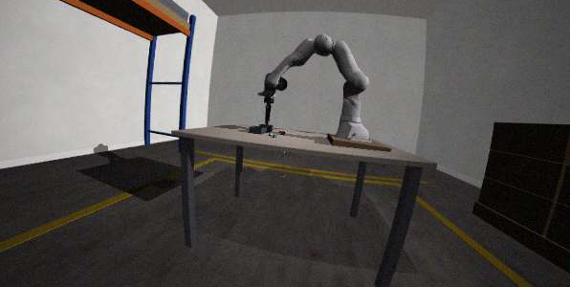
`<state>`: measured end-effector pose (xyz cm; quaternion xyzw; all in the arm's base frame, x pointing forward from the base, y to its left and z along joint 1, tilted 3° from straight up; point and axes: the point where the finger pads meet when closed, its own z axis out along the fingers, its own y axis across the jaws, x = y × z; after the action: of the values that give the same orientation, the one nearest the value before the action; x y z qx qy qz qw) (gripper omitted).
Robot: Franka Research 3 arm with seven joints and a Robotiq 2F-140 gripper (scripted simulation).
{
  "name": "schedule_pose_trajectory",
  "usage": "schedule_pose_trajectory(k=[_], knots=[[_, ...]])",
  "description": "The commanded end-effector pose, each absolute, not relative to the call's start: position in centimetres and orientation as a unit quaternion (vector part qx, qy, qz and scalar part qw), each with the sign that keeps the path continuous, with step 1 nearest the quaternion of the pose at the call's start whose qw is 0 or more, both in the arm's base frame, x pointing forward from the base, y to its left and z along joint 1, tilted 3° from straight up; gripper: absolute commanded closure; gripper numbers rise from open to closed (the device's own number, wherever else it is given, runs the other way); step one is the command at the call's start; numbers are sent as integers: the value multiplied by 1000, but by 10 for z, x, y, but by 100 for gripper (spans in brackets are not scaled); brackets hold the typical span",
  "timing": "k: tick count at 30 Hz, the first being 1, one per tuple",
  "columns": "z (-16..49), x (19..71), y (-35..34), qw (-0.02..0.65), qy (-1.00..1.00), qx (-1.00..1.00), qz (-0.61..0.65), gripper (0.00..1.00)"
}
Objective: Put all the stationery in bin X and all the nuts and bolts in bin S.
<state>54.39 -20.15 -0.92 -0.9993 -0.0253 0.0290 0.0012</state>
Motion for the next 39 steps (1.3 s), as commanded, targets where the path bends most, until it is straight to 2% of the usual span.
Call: schedule_pose_trajectory(k=[1,39], knots=[[-9,545,-201,2,-27,-999,27,95],[27,547,-201,2,-27,-999,27,95]])
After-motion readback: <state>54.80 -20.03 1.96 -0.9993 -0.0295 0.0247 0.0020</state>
